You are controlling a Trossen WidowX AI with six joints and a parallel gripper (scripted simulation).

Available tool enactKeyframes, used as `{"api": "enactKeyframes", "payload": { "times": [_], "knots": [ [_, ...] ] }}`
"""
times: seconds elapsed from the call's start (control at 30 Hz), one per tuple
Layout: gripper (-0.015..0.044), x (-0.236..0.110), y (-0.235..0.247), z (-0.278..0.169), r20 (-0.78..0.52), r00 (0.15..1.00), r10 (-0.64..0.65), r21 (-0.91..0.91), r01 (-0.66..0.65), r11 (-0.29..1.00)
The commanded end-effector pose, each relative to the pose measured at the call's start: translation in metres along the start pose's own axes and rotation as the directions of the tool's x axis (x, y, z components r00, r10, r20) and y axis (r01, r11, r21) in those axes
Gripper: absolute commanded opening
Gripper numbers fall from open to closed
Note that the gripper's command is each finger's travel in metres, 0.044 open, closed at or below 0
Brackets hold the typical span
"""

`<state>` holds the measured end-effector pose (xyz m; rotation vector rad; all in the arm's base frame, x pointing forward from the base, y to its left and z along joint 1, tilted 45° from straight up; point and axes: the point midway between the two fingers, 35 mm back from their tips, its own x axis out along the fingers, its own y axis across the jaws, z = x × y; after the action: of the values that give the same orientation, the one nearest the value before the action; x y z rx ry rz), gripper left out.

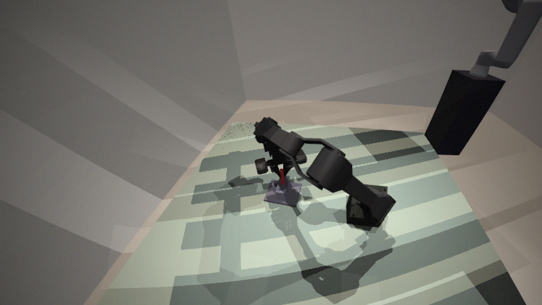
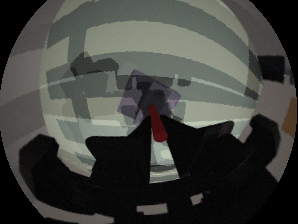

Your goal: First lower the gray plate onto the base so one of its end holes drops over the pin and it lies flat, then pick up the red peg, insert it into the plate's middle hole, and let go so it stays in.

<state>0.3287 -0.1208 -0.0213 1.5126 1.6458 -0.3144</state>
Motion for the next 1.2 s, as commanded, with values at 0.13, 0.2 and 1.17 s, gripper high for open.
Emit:
{"api": "enactKeyframes", "payload": {
  "times": [0.13, 0.2, 1.17],
  "knots": [
    [0.0000, 0.0000, 0.0000, 0.0000, 0.000, 1.000, 0.000, 0.000, 0.000, 1.000],
    [0.0000, 0.0000, 0.0000, 0.0000, 0.000, 1.000, 0.000, 0.000, 0.000, 1.000],
    [0.0000, 0.0022, 0.0021, -0.0011, 0.002, 1.000, -0.003, -0.003, 0.003, 1.000]
  ]
}}
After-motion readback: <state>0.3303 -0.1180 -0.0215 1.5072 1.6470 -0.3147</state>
